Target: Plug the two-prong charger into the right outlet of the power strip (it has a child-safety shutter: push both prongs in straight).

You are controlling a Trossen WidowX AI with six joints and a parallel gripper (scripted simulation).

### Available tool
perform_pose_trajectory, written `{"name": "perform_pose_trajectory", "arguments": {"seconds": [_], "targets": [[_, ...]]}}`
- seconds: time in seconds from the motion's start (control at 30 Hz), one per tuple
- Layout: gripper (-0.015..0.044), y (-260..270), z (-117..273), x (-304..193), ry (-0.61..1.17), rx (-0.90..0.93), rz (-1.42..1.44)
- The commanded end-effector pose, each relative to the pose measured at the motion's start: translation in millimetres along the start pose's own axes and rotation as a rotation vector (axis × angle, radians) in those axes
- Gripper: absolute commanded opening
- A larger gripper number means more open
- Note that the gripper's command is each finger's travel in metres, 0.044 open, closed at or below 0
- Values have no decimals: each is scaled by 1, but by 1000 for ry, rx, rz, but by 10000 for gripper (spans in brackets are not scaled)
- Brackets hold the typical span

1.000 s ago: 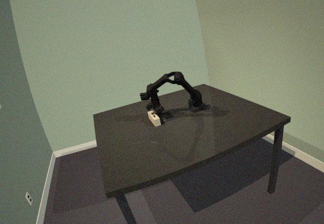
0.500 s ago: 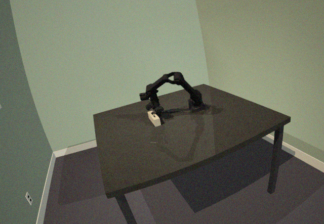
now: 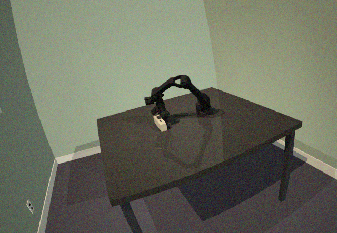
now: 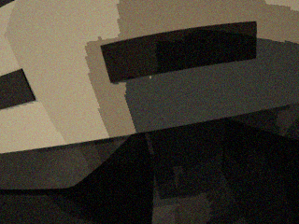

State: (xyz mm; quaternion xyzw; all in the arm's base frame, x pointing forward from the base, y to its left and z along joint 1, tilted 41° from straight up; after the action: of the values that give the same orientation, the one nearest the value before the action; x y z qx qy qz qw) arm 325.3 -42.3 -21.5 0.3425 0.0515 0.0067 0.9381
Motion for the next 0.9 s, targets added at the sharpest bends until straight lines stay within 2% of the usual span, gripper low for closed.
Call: {"name": "perform_pose_trajectory", "arguments": {"seconds": [0.0,0.87], "targets": [[0,1,0,8,-22,-2,16],[0,1,-1,5,-22,-2,16]]}}
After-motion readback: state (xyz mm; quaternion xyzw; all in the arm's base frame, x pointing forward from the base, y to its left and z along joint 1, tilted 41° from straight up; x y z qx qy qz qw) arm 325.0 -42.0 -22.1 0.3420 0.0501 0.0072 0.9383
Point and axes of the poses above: the point midway between the two fingers, 35 mm back from their tips, its own z axis back along the fingers, its own y axis across the jaws, x = y × z, the point moved 2 cm from there along z, back along the fingers, and after that the axes turned 2 degrees about -z, right-handed, at the moved point
